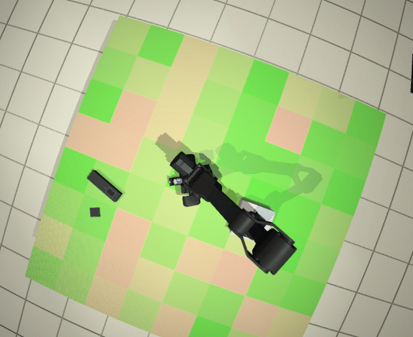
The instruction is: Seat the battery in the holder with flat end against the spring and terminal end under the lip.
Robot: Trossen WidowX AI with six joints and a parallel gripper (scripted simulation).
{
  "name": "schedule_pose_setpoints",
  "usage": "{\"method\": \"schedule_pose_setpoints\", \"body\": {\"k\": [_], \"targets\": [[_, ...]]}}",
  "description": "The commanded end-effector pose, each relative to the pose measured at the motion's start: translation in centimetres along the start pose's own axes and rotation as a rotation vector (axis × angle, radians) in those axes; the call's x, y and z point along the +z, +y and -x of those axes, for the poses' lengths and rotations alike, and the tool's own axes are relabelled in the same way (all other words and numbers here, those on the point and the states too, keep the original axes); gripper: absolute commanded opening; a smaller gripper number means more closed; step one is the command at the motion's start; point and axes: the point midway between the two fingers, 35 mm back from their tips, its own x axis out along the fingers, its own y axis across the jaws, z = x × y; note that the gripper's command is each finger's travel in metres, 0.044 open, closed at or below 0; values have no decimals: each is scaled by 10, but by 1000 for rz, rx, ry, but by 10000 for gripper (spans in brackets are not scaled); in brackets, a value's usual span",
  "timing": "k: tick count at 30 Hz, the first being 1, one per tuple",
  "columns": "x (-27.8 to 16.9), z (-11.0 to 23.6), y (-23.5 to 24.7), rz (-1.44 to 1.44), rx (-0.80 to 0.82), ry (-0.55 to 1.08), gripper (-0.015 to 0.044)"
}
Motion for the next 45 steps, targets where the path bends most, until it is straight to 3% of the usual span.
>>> {"method": "schedule_pose_setpoints", "body": {"k": [1, 45], "targets": [[4, -4, 0, -13, -6, -53, 76], [-4, -13, 0, -30, -28, -361, 76]]}}
